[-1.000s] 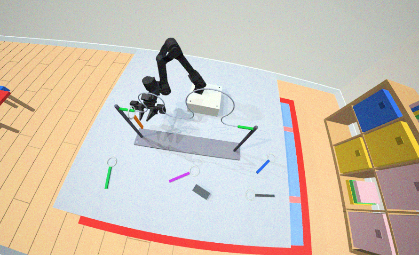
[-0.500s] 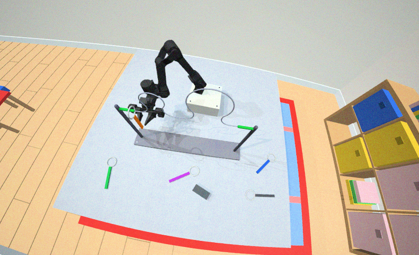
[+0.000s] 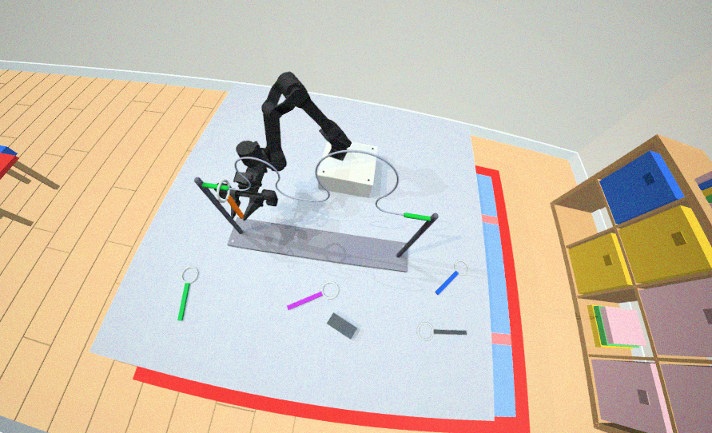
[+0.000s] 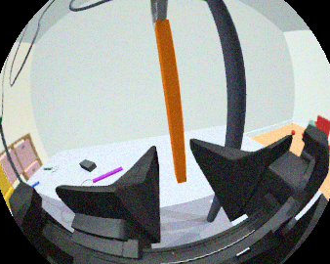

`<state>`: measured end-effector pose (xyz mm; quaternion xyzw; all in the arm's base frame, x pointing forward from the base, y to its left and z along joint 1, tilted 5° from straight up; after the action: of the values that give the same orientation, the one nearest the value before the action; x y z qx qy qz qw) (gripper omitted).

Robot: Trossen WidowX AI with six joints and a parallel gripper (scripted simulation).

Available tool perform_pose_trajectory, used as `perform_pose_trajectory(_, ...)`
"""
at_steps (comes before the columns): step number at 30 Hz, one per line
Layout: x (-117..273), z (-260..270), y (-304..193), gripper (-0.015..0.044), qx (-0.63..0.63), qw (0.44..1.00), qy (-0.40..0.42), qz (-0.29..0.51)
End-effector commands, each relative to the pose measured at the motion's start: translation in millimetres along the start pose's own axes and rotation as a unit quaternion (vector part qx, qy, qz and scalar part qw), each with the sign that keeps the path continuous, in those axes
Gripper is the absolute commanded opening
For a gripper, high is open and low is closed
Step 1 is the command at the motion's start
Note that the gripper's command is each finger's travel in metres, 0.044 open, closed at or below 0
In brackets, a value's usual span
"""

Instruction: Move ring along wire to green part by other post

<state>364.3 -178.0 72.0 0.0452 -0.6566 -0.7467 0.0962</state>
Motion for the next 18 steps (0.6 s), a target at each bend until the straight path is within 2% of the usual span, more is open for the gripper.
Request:
perform_pose_trajectory(1, -7.6, -0.2, 1.0, 0.016, -0.001, 1.0, -0.001, -0.002)
perform_pose_trajectory(18, -21.7, 1.4, 1.4, 0.016, -0.002, 1.0, -0.001, -0.003)
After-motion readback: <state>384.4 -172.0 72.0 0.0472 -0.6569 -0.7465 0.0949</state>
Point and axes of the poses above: the point midway between the two fingers, 35 mm back from their tips, its own x axis back along the fingers, its own z axis across the jaws, y = z × x, the point moved 3 cm from there along x, back along the fingers, and after that the axes turned 8 degrees about -x, right-handed, at the moved point
